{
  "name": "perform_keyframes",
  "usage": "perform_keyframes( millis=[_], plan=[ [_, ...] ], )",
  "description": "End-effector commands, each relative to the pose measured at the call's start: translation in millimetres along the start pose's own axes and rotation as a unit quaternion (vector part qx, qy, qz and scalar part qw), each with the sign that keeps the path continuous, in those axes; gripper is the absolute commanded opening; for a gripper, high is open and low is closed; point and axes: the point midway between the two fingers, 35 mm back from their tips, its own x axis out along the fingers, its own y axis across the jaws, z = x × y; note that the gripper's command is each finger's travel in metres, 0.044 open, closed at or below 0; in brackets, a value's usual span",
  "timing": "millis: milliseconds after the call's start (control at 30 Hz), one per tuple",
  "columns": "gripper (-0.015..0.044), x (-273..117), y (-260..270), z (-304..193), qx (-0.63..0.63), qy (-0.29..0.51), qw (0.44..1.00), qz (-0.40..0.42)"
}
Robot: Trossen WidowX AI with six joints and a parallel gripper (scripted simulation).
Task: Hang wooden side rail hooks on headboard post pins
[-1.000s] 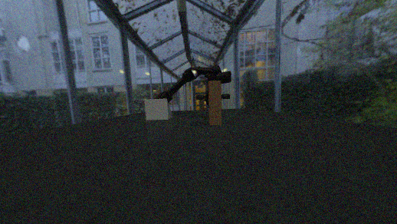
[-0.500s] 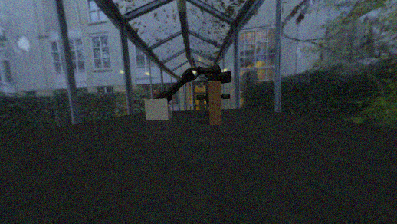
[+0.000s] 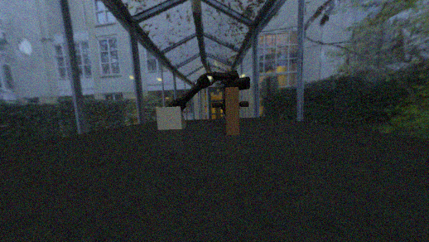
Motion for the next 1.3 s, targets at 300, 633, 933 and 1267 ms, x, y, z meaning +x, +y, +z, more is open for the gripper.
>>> perform_keyframes(
  millis=[300,633,933,1267],
  plan=[
    [0.0,-4.5,-0.7,-4.5,0.002,0.001,1.0,-0.005],
    [0.0,-5.0,-0.4,-5.5,0.002,0.001,1.0,-0.005],
    [0.0,-4.0,-0.3,-6.5,0.002,0.001,1.0,-0.005],
    [0.0,-3.9,-1.2,-7.4,0.002,0.001,1.0,-0.005]
  ],
)
